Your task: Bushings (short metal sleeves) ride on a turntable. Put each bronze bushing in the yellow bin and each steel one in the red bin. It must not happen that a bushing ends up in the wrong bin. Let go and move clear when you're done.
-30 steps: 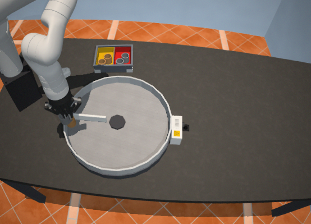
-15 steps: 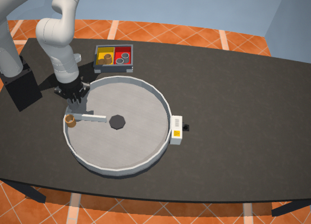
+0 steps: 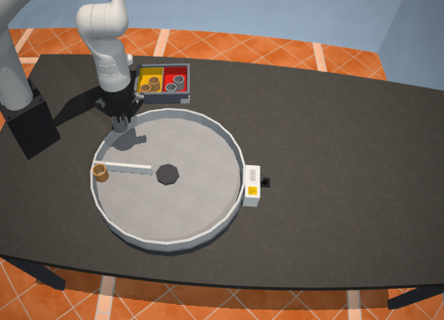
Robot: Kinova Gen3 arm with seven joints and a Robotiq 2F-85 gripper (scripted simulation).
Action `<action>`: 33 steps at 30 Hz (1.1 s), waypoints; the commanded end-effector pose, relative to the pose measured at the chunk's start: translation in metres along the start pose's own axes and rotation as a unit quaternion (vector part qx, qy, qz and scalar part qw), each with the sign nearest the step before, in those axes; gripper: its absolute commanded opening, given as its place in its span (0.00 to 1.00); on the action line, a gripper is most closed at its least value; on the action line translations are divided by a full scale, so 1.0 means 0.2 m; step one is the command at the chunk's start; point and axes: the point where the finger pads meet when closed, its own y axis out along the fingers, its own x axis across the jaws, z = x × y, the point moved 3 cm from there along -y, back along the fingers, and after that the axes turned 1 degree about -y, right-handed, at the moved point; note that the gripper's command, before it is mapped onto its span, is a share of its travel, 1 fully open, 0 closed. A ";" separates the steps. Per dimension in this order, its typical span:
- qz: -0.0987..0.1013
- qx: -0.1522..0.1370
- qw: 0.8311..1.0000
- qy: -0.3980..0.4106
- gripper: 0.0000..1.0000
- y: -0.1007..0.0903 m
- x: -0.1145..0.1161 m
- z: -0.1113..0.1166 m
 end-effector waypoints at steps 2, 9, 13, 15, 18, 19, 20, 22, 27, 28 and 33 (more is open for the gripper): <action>-0.002 0.000 1.000 -0.017 0.00 -0.01 0.09 0.15; -0.002 0.000 1.000 -0.017 0.00 -0.01 0.17 0.29; -0.002 0.000 1.000 -0.017 0.00 -0.01 0.22 0.39; -0.002 0.000 1.000 -0.017 0.00 -0.01 0.27 0.48; -0.002 0.000 1.000 -0.017 0.00 -0.01 0.30 0.53; -0.002 0.000 1.000 -0.017 0.00 -0.01 0.30 0.53; -0.002 0.000 1.000 -0.017 0.00 -0.01 0.33 0.58; -0.002 0.000 1.000 -0.017 0.00 -0.01 0.38 0.68; -0.002 0.000 1.000 -0.017 0.00 -0.01 0.43 0.77; -0.002 0.000 1.000 -0.017 0.00 -0.01 0.43 0.77; -0.002 0.000 1.000 -0.017 0.00 -0.01 0.54 0.96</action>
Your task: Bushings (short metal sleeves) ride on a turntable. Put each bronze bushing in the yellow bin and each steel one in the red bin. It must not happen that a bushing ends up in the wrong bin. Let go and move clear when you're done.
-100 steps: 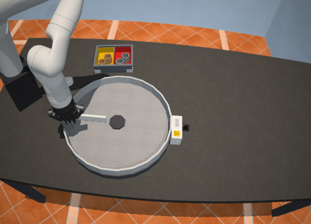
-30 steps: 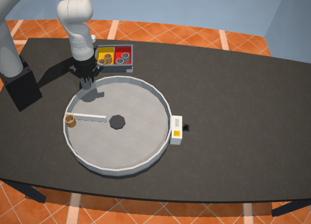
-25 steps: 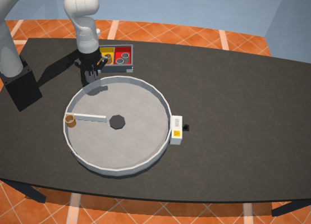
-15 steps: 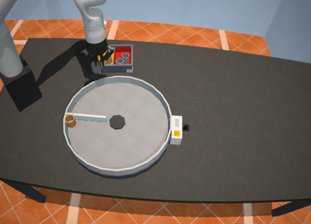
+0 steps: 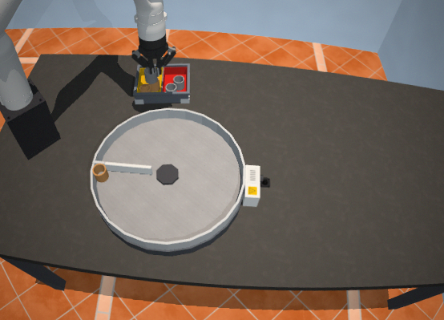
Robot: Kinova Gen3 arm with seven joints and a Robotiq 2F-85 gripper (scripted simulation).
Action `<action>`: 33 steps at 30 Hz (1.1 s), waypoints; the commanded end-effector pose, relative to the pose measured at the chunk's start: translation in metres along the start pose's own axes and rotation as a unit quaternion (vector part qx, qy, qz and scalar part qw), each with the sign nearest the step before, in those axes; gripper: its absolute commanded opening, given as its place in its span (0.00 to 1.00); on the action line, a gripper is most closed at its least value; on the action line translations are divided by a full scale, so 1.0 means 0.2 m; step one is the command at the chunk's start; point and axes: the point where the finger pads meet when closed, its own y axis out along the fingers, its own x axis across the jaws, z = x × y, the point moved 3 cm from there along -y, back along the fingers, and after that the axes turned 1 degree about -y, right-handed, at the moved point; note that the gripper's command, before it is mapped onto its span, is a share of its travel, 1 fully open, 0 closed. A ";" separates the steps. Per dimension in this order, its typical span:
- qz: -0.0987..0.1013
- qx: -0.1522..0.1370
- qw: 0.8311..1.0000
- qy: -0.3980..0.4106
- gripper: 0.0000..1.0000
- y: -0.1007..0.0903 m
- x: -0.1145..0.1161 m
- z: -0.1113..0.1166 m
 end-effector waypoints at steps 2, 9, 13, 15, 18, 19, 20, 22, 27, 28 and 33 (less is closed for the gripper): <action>-0.002 0.000 1.000 -0.021 0.00 0.00 0.08 0.17; -0.002 0.000 1.000 -0.021 0.00 0.00 0.21 0.41; -0.002 0.000 1.000 -0.021 0.00 0.00 0.21 0.41; -0.002 0.000 1.000 -0.021 0.00 0.00 0.24 0.45; -0.002 0.000 1.000 -0.021 0.00 0.00 0.32 0.60; -0.002 0.000 1.000 -0.021 0.00 0.00 0.34 0.65; -0.002 0.000 1.000 -0.021 0.00 0.00 0.34 0.65; -0.002 0.000 1.000 -0.021 0.00 0.00 0.34 0.65; -0.002 0.000 1.000 -0.021 0.00 0.00 0.34 0.65; -0.002 0.000 1.000 -0.021 0.00 0.00 0.34 0.65; -0.002 0.000 1.000 -0.021 0.00 0.00 0.34 0.65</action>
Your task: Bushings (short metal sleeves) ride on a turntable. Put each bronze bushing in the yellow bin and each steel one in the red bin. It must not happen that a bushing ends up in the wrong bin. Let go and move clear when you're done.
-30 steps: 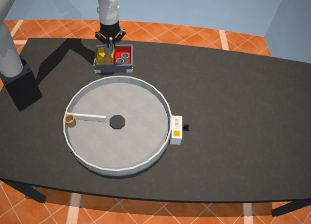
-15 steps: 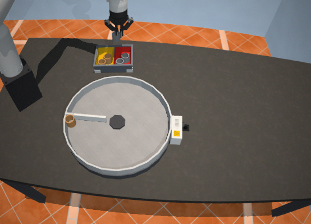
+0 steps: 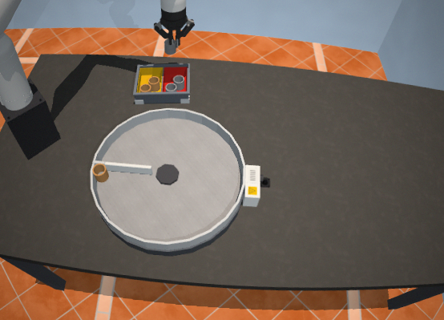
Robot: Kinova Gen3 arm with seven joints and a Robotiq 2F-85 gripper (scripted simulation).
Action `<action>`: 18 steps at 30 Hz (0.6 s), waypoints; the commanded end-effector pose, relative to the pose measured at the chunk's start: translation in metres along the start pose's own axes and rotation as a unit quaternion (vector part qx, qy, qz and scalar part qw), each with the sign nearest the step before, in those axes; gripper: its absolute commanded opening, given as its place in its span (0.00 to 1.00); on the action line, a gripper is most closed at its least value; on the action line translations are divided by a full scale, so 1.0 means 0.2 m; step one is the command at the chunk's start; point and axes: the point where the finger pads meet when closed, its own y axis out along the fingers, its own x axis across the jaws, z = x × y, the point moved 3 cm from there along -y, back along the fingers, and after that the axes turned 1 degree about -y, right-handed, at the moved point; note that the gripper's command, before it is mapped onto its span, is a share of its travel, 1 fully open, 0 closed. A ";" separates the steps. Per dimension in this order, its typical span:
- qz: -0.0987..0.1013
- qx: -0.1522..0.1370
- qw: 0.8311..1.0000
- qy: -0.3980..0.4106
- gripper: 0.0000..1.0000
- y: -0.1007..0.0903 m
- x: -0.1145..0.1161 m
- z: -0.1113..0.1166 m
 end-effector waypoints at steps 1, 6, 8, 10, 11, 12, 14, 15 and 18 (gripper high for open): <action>-0.001 0.001 1.000 0.000 0.00 -0.01 0.00 0.00; -0.001 0.001 1.000 0.000 0.00 0.02 0.00 0.00; -0.001 0.001 1.000 0.000 0.00 0.08 0.00 0.00; -0.001 0.001 1.000 0.000 0.00 0.14 0.00 0.00; -0.001 0.001 1.000 0.000 0.00 0.14 0.00 0.00; -0.001 0.001 1.000 0.000 0.00 0.14 0.00 0.00; -0.001 0.001 1.000 0.000 0.00 0.14 0.00 0.00; -0.001 0.001 1.000 0.000 0.00 0.14 0.00 0.00; -0.001 0.001 1.000 0.000 0.00 0.22 0.00 0.00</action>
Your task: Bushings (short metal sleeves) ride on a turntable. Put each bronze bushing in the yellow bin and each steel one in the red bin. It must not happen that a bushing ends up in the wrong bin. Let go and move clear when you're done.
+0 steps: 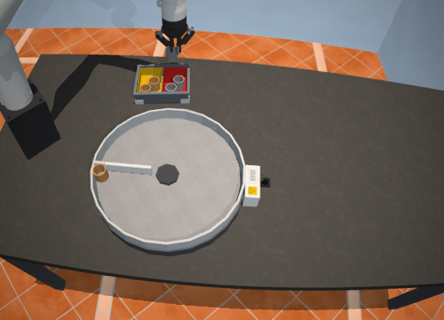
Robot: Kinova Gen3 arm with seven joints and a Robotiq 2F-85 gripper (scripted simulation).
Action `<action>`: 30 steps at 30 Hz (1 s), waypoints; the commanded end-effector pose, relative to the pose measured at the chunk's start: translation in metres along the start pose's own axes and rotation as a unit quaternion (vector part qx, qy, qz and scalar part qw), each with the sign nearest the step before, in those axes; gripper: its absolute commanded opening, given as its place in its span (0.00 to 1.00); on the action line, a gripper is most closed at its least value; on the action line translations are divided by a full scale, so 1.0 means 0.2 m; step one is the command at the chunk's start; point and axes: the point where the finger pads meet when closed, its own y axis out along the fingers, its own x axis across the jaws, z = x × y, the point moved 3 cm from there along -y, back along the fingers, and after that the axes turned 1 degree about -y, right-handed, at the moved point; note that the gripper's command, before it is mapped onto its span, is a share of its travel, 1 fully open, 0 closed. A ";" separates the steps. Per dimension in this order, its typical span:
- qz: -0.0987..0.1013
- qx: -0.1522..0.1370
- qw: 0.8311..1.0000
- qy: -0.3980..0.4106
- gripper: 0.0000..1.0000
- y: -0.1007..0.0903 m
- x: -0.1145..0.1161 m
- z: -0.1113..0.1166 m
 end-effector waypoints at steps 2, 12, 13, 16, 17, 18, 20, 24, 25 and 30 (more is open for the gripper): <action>0.004 -0.003 1.000 0.001 0.00 0.11 -0.01 -0.02; 0.004 -0.003 1.000 0.001 0.00 0.25 -0.01 -0.02; 0.004 -0.003 1.000 0.001 0.00 0.25 -0.01 -0.02; 0.004 -0.003 1.000 0.001 0.00 0.25 -0.01 -0.02; 0.004 -0.003 1.000 0.001 0.00 0.25 -0.01 -0.02; 0.004 -0.003 1.000 0.001 0.00 0.25 -0.01 -0.02; 0.004 -0.003 1.000 0.001 0.00 0.25 -0.01 -0.02; 0.004 -0.003 1.000 0.001 0.00 0.27 -0.01 -0.01; 0.004 -0.003 1.000 0.001 0.00 0.27 -0.01 -0.01; 0.004 -0.003 1.000 0.001 0.00 0.28 -0.01 -0.01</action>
